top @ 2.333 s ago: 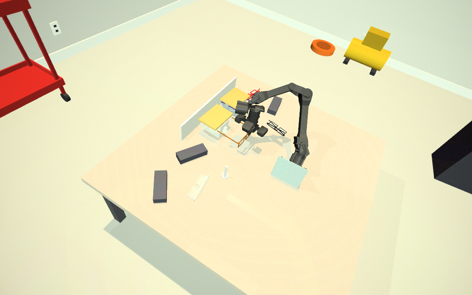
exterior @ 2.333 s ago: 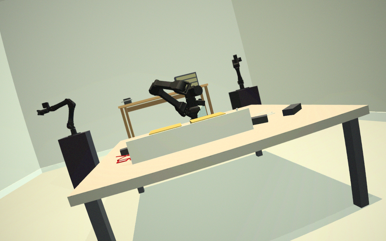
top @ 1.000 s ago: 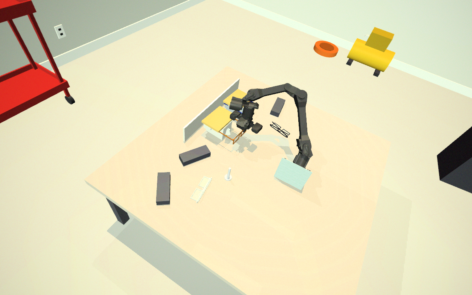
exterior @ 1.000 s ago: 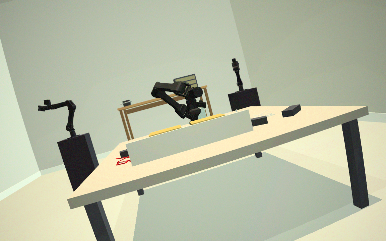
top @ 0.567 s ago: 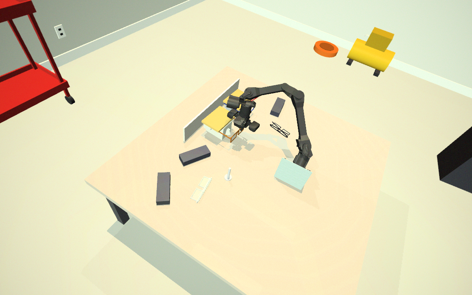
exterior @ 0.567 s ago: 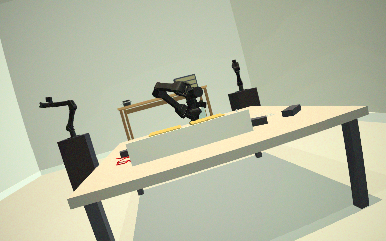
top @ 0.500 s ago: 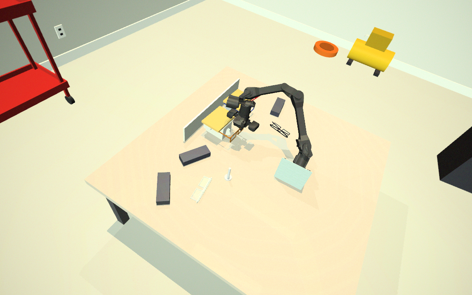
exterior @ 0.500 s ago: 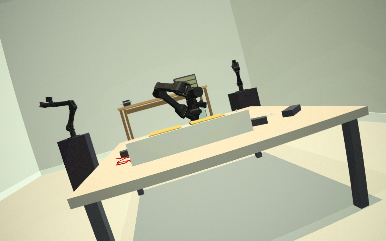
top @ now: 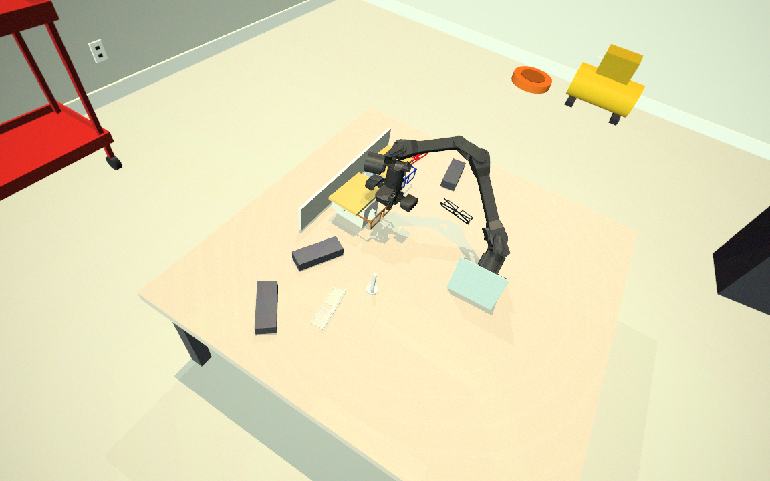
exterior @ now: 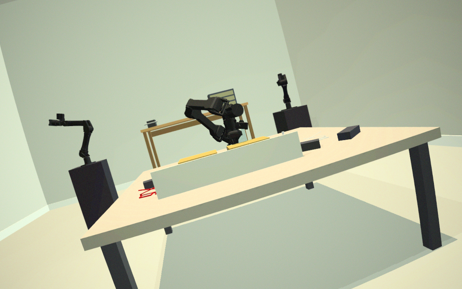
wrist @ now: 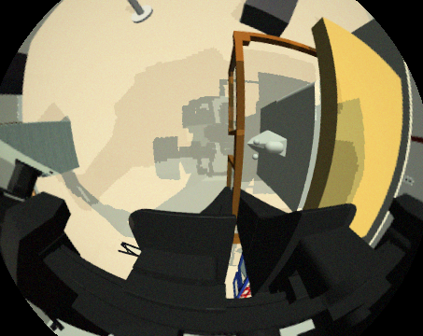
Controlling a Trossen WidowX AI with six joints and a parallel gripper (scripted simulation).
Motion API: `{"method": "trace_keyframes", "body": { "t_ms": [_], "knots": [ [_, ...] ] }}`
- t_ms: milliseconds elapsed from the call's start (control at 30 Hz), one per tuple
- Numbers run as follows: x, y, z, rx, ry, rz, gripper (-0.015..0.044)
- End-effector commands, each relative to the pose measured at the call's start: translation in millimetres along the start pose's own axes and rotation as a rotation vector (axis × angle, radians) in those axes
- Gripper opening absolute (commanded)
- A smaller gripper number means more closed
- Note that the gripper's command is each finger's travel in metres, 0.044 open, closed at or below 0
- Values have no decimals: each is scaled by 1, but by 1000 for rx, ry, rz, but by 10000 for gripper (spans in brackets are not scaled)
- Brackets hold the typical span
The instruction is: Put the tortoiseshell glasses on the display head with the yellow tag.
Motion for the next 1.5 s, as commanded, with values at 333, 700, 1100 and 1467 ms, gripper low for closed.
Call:
{"method": "trace_keyframes", "body": {
  "t_ms": [333,700,1100,1467],
  "knots": [
    [-3,-16,1,0,6,-4,0],
    [-3,-18,2,0,6,-4,0],
    [-3,-18,4,0,7,-4,0],
    [-3,-18,4,0,7,-4,0]
  ]
}}
Point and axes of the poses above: the point midway between the two fingers, 35 mm back from their tips, its own z axis out along the fingers, its own y axis across the jaws, x = y × z, the point moved 2 cm from there along -z, back along the fingers, and after that the axes turned 9 degrees about z, right-handed, at the moved point
